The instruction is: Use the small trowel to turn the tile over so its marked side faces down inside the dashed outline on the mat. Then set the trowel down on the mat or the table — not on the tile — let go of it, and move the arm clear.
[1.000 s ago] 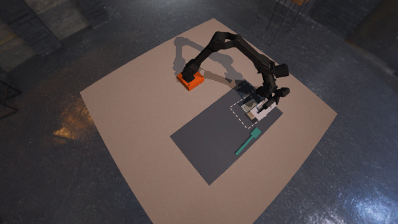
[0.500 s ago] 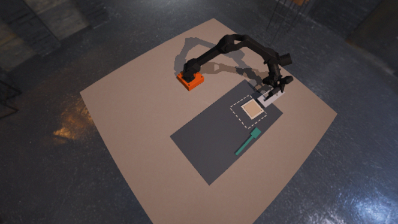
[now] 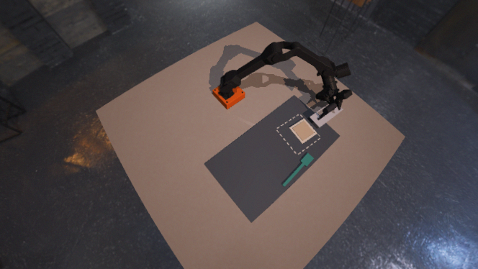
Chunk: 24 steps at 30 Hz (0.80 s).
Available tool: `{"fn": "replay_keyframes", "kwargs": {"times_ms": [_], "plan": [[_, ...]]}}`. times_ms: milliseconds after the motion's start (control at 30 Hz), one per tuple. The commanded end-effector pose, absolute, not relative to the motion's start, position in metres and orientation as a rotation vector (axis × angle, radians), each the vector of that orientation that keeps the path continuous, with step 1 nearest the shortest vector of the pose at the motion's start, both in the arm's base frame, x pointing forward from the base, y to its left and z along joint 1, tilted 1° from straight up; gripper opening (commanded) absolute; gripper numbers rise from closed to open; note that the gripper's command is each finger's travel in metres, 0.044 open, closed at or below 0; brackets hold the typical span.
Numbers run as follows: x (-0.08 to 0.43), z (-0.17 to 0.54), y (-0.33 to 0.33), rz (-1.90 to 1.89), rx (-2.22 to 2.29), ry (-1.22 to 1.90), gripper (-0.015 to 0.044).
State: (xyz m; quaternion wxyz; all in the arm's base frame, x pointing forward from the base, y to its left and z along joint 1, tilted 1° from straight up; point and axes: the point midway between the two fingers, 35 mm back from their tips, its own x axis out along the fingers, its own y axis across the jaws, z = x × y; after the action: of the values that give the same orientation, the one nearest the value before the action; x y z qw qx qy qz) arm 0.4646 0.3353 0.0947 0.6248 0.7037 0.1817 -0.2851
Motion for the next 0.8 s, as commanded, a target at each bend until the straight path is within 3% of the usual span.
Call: {"fn": "replay_keyframes", "kwargs": {"times_ms": [0,767], "plan": [[0.466,0.092,0.337,-0.649,1.622,0.407,0.0000],[0.468,0.062,0.337,-0.650,1.622,0.407,0.0000]]}}
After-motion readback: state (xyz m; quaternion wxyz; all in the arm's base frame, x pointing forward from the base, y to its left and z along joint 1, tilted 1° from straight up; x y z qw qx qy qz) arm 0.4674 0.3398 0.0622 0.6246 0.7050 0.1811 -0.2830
